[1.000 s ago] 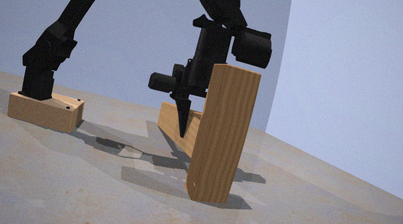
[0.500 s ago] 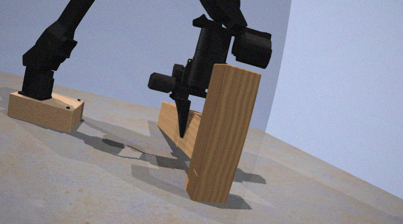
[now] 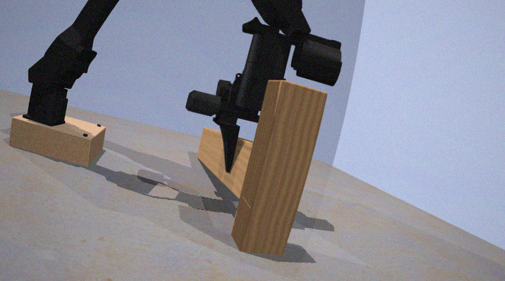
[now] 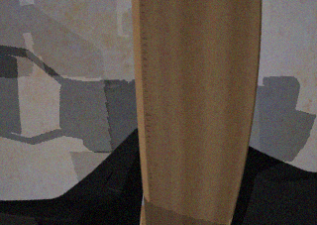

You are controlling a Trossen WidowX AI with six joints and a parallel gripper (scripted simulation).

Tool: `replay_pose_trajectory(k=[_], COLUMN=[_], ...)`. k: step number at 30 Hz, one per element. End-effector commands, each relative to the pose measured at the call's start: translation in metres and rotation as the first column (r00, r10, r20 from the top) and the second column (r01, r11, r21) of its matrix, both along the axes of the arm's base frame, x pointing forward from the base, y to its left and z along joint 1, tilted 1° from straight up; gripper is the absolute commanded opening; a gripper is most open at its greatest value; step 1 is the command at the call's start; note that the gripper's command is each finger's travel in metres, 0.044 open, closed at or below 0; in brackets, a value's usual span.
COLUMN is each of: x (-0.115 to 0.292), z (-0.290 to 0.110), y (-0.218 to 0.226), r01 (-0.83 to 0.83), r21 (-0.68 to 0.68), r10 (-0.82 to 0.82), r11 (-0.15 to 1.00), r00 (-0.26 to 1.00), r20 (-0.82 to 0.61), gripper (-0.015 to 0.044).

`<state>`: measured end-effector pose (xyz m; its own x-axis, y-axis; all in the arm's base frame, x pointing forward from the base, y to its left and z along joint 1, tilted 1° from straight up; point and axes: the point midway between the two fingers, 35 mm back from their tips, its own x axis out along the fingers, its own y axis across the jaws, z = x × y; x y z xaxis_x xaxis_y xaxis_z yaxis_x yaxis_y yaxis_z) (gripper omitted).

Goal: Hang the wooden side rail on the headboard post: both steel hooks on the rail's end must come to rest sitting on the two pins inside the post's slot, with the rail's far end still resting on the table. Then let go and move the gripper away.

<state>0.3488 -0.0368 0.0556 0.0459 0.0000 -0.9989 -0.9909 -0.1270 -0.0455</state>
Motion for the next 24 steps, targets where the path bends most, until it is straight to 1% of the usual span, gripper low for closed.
replay_pose_trajectory(k=[1, 24], x=[0.0027, 0.0009], z=[0.0022, 0.0003], y=[-0.0011, -0.0040], r01=[-0.003, -0.003], r21=[-0.002, -0.002], r10=[0.003, 0.003], r11=[1.000, 1.000], r00=[1.000, 1.000], r20=[0.008, 0.008], gripper=[0.0000, 0.0000])
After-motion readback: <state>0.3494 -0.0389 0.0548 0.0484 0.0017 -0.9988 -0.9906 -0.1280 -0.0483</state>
